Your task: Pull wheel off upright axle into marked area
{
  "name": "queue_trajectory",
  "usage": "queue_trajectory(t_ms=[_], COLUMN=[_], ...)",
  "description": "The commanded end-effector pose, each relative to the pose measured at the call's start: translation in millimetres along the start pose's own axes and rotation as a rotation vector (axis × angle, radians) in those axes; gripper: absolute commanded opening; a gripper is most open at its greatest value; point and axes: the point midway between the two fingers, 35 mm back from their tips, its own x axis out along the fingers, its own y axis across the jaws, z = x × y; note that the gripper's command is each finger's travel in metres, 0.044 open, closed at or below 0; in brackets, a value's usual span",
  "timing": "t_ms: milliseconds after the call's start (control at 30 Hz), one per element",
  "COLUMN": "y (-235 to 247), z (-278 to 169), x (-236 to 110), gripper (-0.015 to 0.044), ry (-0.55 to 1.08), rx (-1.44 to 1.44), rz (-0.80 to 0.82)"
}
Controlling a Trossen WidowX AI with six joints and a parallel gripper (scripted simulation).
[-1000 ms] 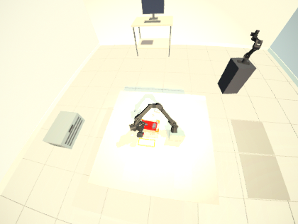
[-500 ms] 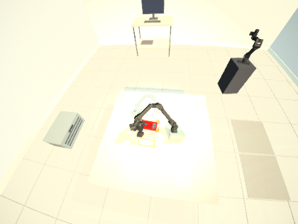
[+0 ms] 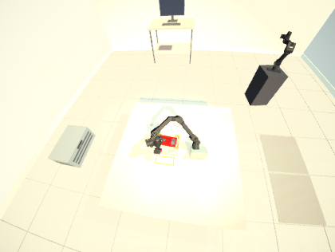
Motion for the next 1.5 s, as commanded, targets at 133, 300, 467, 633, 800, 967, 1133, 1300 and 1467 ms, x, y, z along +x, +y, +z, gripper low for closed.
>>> queue_trajectory(t_ms=[133,300,467,633,800,967,1133,1300,1467], y=[0,0,11,43,73,96,97,97,98], z=[1,-2,-7,-24,-44,-63,-64,-64,-63], x=[-19,-38,-30,-34,-37,-39,-38,-25,-16], gripper=[0.0,0.0,0.0,0.0,0.0,0.0,0.0,0.0,0.0], ry=[-0.005,-0.004,0.0,-0.002,-0.002,-0.003,-0.003,-0.003,-0.003], rx=[0.008,0.008,-0.002,0.0,0.003,0.006,0.006,0.006,0.006], rz=[0.007,0.008,0.003,0.011,0.015,0.014,0.014,0.013,0.013])
